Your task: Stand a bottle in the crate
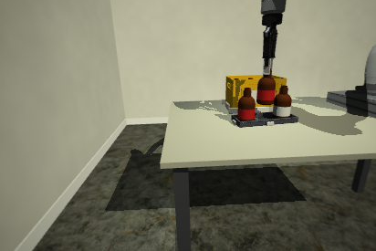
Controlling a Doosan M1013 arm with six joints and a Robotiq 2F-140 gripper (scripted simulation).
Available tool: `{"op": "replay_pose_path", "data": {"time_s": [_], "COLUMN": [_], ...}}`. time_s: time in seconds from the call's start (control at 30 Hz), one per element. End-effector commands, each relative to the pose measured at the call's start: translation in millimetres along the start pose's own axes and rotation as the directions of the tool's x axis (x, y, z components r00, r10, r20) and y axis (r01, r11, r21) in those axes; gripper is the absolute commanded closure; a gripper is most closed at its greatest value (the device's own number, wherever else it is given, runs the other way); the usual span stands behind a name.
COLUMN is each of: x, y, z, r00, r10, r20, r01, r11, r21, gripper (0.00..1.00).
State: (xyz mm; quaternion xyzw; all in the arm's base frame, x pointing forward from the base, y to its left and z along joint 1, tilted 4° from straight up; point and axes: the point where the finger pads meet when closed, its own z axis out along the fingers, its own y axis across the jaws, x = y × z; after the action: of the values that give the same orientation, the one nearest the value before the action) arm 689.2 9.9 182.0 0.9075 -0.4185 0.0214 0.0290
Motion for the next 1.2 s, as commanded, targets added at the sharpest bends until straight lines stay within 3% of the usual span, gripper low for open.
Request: {"op": "replay_pose_path", "data": {"time_s": [0.0,1.17], "x": [0.0,0.0], "y": [0.0,0.0], "z": [-0.1,-16.4], "r00": [1.000,1.000], "r10": [0.000,0.000], "r20": [0.000,0.000], "r01": [0.000,0.000], "r11": [1.000,1.000], "r21": [0.000,0.000], "gripper": [1.00,1.00]}}
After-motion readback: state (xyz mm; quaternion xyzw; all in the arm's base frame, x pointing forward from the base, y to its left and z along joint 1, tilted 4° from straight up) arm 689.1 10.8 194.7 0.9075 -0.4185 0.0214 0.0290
